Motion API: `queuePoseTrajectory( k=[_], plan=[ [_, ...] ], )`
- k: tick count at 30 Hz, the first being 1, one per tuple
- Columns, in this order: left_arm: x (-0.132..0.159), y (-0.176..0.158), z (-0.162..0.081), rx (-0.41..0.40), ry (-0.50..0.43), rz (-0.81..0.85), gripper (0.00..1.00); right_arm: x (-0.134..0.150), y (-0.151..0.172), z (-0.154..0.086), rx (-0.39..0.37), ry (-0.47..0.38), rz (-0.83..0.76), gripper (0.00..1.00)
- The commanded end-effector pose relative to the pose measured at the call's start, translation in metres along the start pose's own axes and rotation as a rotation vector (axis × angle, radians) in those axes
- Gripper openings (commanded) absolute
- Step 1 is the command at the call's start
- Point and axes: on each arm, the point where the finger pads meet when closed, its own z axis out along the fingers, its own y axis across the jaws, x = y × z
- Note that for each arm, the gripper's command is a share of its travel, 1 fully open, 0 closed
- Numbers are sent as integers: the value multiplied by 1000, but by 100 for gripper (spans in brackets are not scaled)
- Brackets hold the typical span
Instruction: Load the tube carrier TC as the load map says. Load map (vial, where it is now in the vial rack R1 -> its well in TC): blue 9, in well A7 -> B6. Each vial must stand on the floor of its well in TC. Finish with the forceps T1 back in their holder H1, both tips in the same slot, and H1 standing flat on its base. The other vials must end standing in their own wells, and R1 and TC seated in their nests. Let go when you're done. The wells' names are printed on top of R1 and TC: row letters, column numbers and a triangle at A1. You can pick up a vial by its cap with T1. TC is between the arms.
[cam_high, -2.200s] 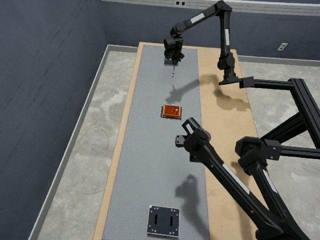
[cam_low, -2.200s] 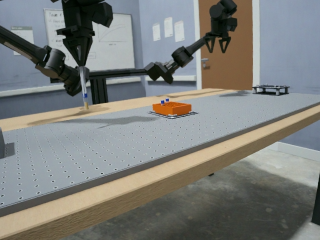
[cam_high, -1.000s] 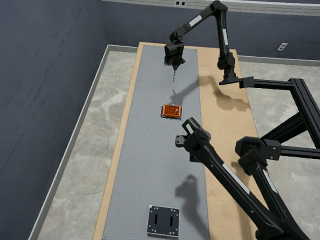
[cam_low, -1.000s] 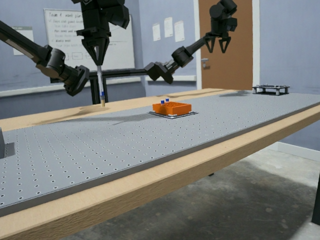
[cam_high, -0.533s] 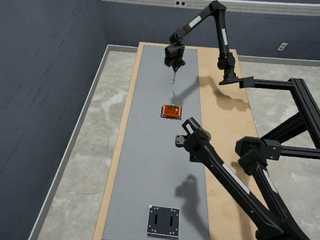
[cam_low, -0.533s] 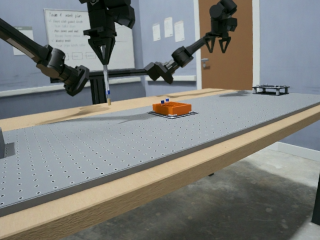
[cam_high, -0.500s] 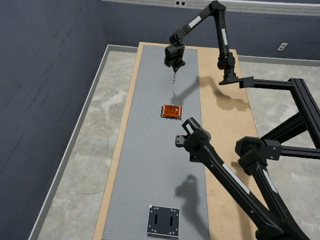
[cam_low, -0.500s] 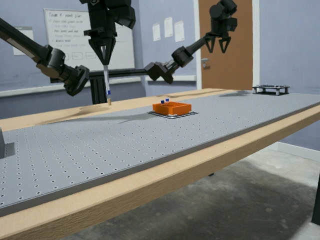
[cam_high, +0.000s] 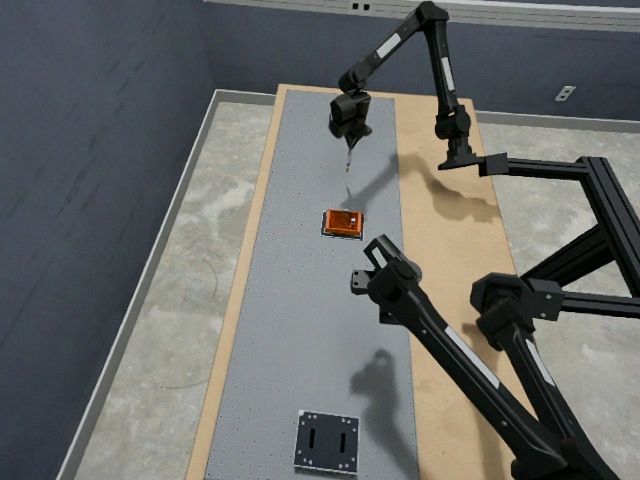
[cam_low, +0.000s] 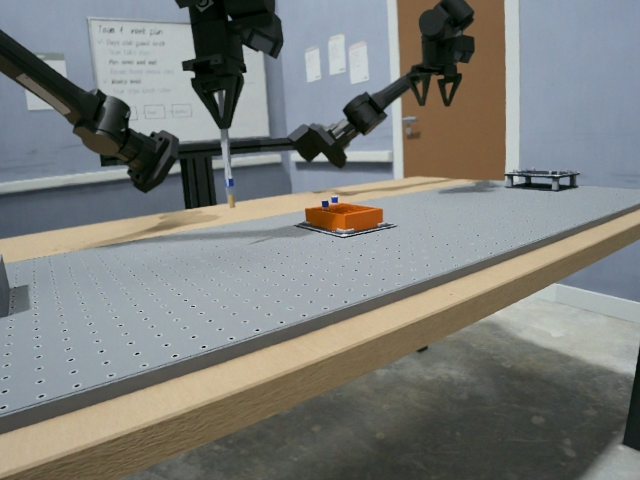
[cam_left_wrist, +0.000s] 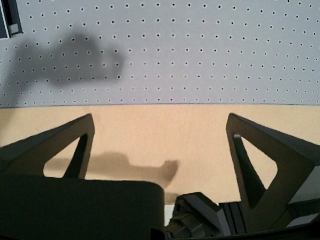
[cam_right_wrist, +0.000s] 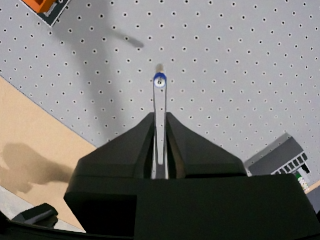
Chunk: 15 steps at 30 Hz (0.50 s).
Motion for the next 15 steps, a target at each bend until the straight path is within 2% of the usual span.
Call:
queuePoseTrajectory(
  k=[1, 7, 8, 12, 15],
  plan=[
    [-6, 2, -5, 3, -6, -15, 100, -17, -4, -5, -1, -23, 55, 9],
    [-6, 2, -5, 3, -6, -15, 100, -25, 5, -12, 5, -39, 45, 9],
    [-6, 2, -5, 3, -6, -15, 100, -19, 0, 3, -7, -6, 62, 9],
    [-6, 2, -5, 3, -6, -15, 100, -29, 14, -10, 4, -36, 41, 9],
    [-6, 2, -5, 3, -6, -15, 100, -33, 14, -9, 2, -35, 49, 9]
  ],
)
